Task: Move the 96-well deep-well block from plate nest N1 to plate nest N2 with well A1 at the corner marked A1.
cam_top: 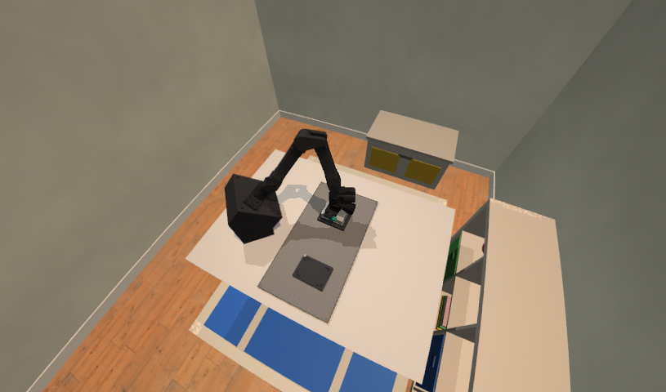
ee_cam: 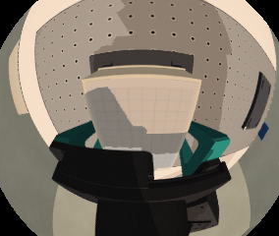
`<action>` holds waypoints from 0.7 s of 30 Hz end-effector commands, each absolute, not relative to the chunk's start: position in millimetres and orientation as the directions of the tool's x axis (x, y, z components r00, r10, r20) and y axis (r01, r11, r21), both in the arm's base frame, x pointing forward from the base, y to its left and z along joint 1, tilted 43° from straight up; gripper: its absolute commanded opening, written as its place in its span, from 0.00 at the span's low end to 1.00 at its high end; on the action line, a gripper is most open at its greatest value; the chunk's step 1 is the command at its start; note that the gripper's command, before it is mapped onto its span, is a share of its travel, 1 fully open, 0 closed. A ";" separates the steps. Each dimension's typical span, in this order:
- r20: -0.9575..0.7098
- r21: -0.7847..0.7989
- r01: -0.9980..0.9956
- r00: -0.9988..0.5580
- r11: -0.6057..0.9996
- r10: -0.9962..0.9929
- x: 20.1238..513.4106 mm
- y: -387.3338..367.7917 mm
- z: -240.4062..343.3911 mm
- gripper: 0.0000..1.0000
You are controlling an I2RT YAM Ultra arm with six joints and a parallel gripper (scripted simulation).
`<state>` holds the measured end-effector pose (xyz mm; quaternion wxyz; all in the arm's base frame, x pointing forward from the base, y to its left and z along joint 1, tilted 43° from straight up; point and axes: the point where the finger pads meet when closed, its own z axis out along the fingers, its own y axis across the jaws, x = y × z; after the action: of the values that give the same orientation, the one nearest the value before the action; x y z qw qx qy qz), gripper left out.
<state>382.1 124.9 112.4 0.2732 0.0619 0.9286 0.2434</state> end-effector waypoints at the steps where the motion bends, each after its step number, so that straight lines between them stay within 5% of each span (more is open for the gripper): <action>1: -0.490 0.487 -0.022 -0.835 0.873 0.252 384.3 124.1 116.4 0.00; 21: -0.490 0.487 -0.022 -0.835 0.873 0.252 385.4 125.3 113.8 0.00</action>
<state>383.5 126.2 109.9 0.2738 0.0619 0.9284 0.2436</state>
